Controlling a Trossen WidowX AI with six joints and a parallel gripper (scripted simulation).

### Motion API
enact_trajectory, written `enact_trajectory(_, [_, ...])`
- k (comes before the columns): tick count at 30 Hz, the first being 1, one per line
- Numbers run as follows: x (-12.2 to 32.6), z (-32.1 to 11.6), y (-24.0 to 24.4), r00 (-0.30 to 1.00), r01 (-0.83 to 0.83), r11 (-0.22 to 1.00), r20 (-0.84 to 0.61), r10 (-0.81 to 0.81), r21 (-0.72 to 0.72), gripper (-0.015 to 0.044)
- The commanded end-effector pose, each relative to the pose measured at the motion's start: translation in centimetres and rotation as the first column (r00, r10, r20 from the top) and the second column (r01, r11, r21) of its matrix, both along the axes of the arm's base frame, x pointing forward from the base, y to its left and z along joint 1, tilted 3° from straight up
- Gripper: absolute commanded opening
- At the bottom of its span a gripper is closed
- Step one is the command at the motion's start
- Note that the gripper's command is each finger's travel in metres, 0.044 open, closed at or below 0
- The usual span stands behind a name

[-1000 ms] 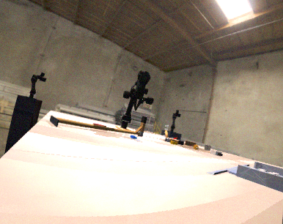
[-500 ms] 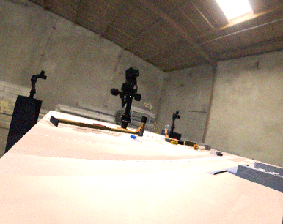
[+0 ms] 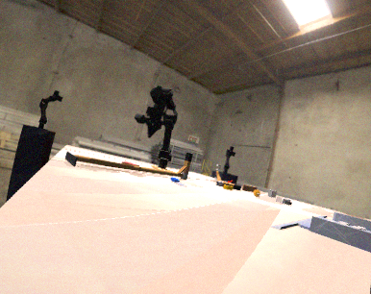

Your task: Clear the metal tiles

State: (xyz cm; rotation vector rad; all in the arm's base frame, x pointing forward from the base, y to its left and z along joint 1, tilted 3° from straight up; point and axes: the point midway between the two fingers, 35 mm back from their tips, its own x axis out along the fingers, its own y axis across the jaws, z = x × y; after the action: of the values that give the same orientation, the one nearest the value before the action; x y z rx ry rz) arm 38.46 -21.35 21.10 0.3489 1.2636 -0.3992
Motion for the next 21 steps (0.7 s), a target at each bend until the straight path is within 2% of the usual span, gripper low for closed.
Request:
enact_trajectory(1, [0.1, -0.4, -0.1, 1.000, -0.006, 1.000, 0.005, 0.006, 0.001, 0.0000])
enact_trajectory(21, [1.1, -4.2, -0.4, 1.000, -0.006, 1.000, 0.005, 0.006, 0.001, 0.0000])
